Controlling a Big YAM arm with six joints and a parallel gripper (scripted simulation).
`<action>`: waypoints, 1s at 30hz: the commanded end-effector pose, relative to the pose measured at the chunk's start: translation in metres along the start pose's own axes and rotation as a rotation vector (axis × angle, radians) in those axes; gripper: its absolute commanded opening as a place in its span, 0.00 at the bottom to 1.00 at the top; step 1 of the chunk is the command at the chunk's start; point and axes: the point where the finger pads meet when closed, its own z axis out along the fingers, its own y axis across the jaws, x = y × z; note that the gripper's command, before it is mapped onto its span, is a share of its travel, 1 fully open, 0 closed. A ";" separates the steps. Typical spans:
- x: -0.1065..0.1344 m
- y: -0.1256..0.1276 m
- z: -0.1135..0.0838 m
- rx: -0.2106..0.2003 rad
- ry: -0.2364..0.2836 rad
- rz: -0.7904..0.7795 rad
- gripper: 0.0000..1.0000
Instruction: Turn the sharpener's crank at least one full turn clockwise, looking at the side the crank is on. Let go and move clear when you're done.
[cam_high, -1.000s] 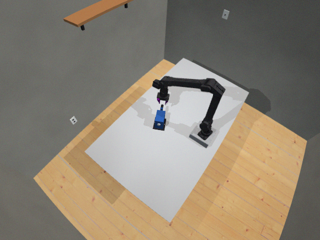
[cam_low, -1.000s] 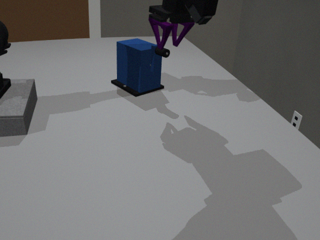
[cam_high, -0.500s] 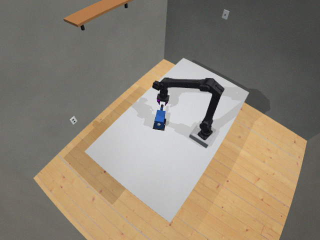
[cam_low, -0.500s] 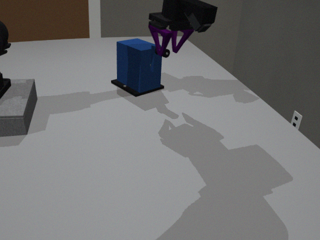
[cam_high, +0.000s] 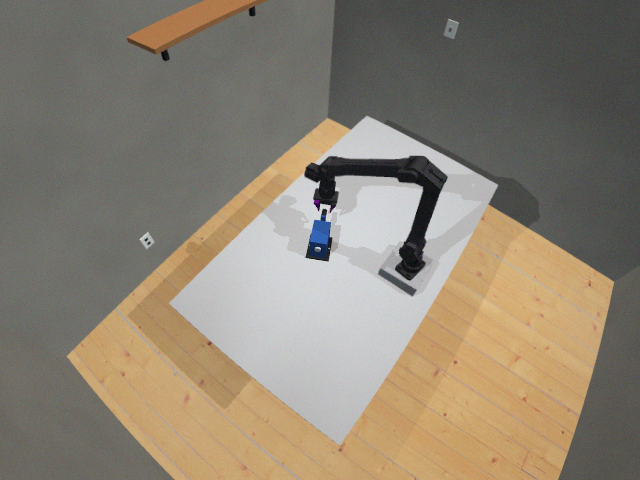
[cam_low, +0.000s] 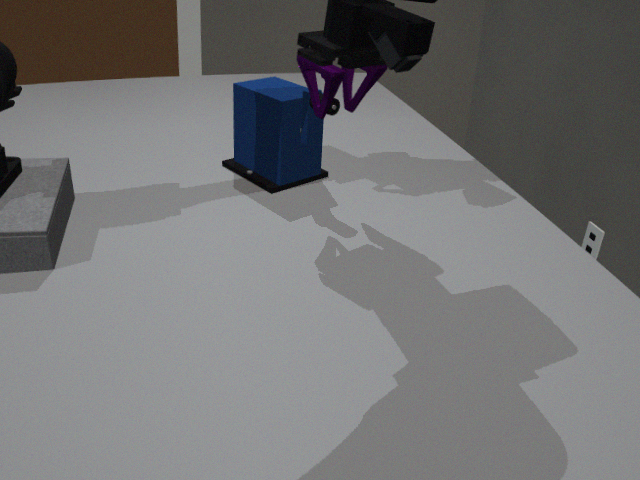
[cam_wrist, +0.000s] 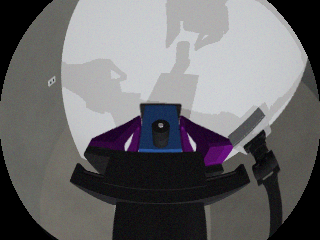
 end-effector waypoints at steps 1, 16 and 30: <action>-0.008 0.000 -0.002 -0.012 -0.003 0.008 0.51; -0.006 0.009 -0.011 -0.029 -0.012 0.002 0.15; -0.006 0.009 -0.011 -0.029 -0.012 0.002 0.15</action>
